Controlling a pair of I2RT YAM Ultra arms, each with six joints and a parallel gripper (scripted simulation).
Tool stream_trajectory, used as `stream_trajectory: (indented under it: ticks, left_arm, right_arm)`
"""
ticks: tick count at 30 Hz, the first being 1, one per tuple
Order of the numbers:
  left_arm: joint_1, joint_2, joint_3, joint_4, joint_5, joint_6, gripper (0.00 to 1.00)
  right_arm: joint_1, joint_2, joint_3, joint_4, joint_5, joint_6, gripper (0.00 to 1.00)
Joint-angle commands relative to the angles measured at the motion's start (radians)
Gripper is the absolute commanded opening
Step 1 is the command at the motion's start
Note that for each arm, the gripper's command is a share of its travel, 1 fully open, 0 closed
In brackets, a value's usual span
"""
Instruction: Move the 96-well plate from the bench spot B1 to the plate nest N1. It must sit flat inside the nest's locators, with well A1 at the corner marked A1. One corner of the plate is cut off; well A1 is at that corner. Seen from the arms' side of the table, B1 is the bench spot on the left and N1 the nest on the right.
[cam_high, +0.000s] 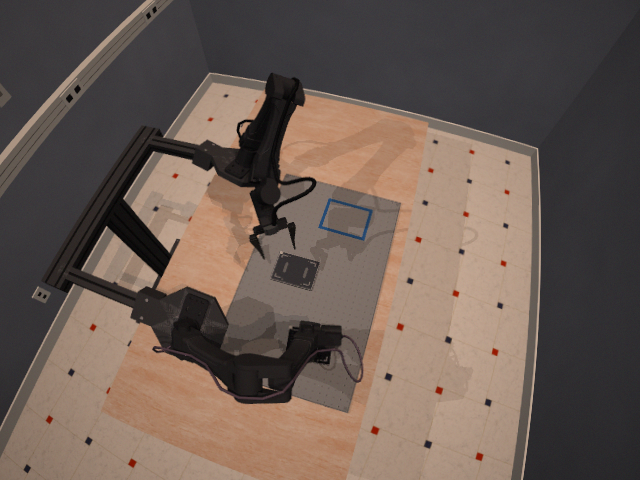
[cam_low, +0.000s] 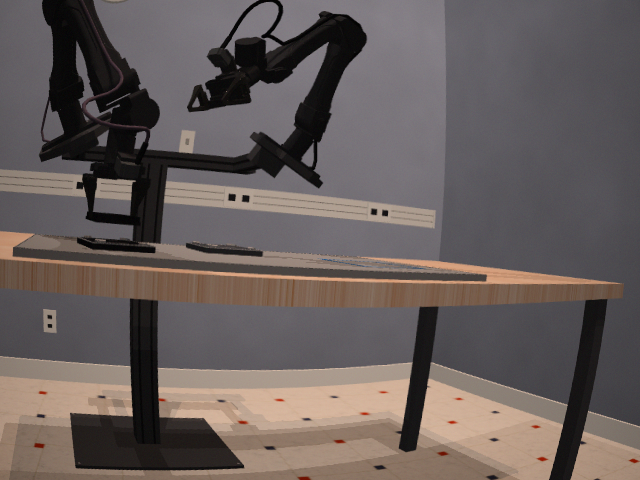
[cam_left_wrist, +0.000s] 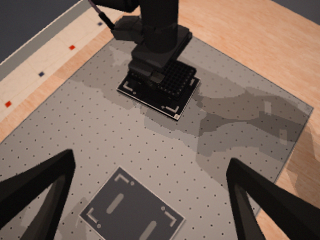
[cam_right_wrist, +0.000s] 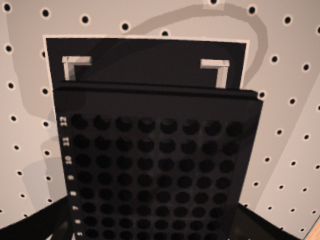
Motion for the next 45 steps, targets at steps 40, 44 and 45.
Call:
stream_trajectory:
  ticks: [40,44,45]
  left_arm:
    - [-0.014,-0.003,0.004,0.029,-0.009,-0.011,1.00]
    - [-0.014,-0.003,0.004,0.029,-0.009,-0.011,1.00]
    - [-0.014,-0.003,0.004,0.029,-0.009,-0.011,1.00]
  right_arm:
    - [0.016,0.015,0.009,0.105,-0.015,-0.063,0.81]
    - [0.016,0.015,0.009,0.105,-0.015,-0.063,0.81]
    - [0.016,0.015,0.009,0.105,-0.015,-0.063,0.81]
